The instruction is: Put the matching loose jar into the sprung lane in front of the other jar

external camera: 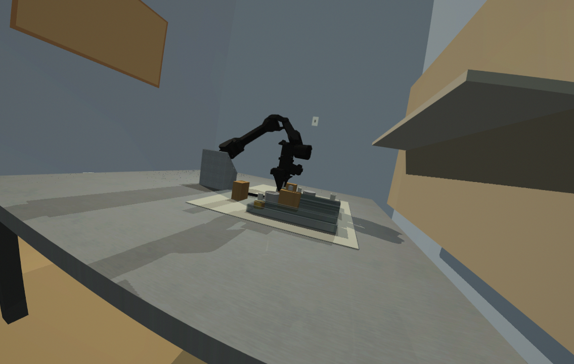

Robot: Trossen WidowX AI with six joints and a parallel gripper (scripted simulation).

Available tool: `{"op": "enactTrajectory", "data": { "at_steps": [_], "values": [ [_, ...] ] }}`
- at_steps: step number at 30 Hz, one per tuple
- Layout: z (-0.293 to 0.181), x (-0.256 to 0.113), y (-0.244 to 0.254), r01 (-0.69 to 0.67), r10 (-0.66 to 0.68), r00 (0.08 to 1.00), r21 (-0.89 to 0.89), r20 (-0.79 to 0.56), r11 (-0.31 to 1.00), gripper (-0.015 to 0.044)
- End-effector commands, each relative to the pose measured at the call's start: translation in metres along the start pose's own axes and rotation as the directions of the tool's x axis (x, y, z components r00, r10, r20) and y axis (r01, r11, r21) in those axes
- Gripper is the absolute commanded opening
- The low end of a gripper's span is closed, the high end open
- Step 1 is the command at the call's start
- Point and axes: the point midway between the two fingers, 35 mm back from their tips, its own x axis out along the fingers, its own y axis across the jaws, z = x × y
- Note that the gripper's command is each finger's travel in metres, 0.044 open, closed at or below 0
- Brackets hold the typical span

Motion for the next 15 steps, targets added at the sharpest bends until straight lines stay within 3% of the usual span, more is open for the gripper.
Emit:
{"op": "enactTrajectory", "data": {
  "at_steps": [1,15],
  "values": [
    [0.0062,0.0012,0.0023,-0.004,0.005,1.0,-0.019,0.018,1.0,0.0],
    [0.0056,0.0056,0.0031,-0.005,0.005,1.0,-0.019,0.018,1.0,0.0]
  ]
}}
